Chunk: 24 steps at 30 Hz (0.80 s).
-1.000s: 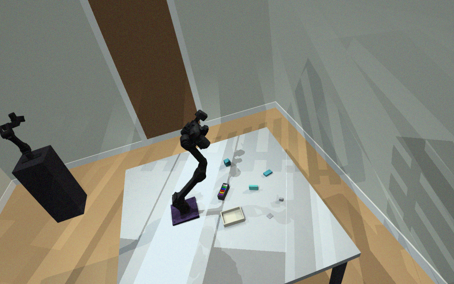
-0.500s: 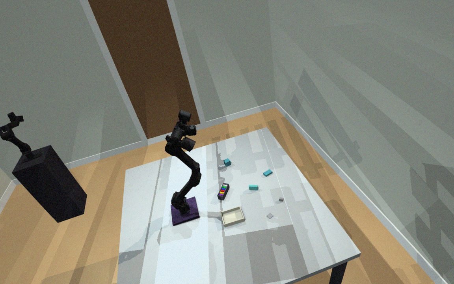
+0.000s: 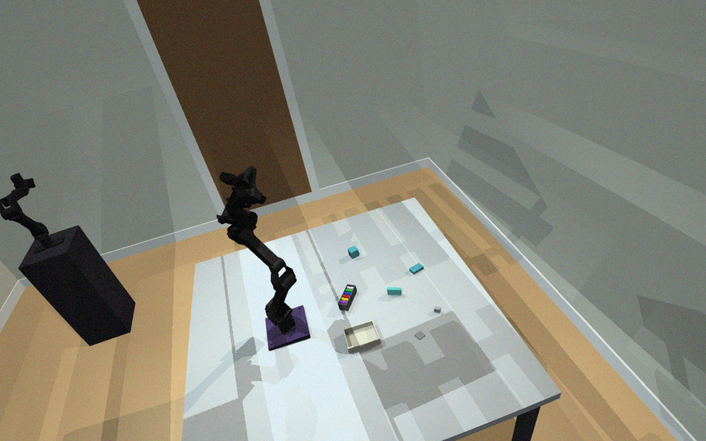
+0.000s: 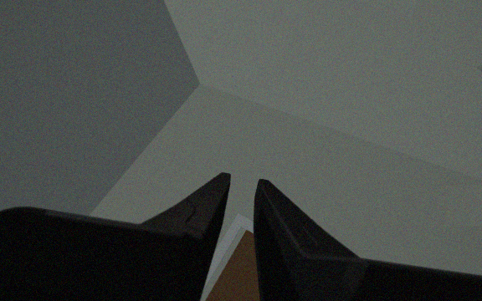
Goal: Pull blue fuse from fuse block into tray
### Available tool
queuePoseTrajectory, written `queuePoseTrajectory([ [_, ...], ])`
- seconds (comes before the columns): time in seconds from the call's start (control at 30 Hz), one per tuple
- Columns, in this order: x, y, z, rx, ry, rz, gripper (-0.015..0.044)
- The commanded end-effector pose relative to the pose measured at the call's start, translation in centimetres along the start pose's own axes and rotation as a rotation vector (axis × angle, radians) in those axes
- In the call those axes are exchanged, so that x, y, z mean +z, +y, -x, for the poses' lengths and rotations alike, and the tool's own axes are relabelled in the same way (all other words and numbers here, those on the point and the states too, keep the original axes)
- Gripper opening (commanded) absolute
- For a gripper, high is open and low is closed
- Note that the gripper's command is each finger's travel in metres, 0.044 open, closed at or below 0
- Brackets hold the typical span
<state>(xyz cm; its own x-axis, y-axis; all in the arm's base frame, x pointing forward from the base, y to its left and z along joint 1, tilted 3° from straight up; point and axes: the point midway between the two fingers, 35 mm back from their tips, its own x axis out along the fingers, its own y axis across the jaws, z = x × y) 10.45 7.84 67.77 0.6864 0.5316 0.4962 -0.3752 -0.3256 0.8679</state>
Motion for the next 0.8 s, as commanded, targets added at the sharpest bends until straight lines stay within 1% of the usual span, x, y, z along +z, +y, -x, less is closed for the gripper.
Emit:
queuePoseTrajectory([
  [0.0,-4.6,-0.1,-0.2,0.054,-0.001,0.194,0.0060],
  [0.17,-9.1,-1.9,-1.3,0.083,0.012,0.422,0.0060],
  [0.37,-13.2,-6.3,-3.7,0.057,0.047,0.672,0.0060],
  [0.57,-14.7,-12.2,-6.6,-0.026,0.081,0.875,0.0060],
  [0.77,-14.1,-19.8,-9.2,-0.176,0.147,1.055,0.0060],
])
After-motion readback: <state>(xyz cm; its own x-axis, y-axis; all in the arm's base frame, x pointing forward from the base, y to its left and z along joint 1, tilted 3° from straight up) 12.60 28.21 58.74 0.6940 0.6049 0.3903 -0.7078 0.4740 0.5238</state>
